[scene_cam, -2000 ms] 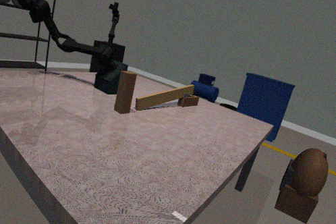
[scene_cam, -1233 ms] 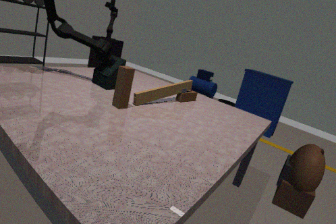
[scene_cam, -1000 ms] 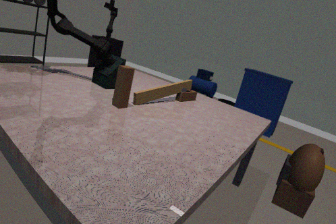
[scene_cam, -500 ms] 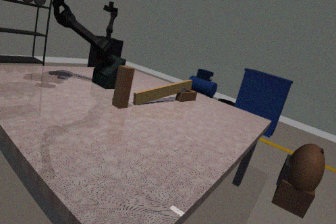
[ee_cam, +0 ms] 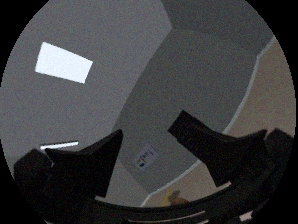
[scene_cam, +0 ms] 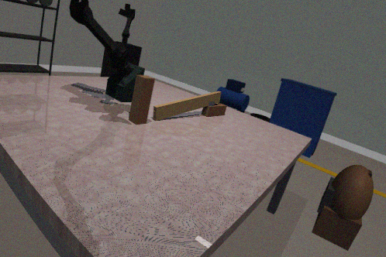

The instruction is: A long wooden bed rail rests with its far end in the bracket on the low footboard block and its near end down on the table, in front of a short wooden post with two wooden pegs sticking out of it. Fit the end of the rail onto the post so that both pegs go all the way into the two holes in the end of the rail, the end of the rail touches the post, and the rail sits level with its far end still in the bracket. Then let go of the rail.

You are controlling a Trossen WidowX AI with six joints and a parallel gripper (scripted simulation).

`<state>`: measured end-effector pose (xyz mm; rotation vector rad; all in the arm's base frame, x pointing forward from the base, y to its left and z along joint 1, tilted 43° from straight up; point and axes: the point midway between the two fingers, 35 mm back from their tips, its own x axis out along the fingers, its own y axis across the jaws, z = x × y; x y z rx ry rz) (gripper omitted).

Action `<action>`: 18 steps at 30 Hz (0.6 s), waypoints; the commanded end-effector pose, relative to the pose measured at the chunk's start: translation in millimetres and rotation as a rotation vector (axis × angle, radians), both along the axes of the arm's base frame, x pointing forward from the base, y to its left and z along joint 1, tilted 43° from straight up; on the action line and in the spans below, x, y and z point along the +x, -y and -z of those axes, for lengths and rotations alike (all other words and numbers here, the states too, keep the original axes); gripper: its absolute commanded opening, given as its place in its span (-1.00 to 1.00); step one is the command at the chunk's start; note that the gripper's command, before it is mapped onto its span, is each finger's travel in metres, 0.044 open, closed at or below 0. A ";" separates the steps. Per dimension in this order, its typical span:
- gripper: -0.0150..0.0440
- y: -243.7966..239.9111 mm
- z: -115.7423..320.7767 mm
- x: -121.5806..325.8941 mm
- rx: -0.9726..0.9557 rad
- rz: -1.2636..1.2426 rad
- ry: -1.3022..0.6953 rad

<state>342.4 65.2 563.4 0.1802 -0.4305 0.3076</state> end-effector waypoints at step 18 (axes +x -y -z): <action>1.00 32.6 330.9 124.4 -0.748 0.333 -0.951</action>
